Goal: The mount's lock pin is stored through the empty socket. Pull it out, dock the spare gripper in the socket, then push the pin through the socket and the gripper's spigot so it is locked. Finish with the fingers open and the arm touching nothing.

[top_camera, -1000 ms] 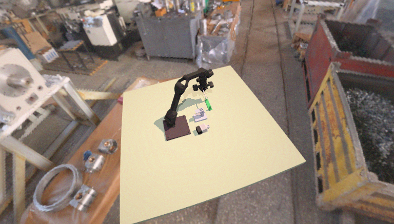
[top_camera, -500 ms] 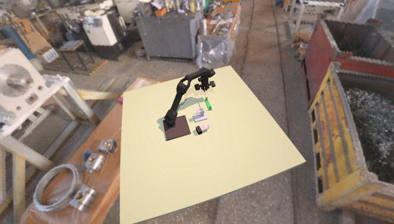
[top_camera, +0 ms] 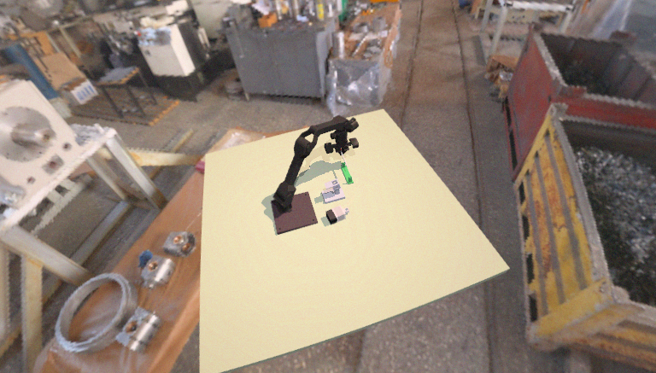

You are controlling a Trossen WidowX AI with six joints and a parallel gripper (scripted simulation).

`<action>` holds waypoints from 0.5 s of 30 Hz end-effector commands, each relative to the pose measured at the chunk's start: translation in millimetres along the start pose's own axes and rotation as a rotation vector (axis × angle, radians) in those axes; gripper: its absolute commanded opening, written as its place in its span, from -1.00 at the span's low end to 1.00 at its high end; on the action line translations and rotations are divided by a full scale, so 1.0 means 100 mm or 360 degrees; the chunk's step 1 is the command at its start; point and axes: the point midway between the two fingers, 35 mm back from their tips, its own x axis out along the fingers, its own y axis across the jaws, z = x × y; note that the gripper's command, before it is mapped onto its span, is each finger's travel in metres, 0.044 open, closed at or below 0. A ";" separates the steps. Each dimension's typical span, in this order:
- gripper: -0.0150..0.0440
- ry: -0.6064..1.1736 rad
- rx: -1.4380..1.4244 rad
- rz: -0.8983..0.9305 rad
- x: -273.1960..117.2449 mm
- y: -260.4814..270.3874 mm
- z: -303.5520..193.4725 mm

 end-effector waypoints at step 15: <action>-0.49 -0.0002 -0.0006 -0.0004 0.28 -0.01 -0.05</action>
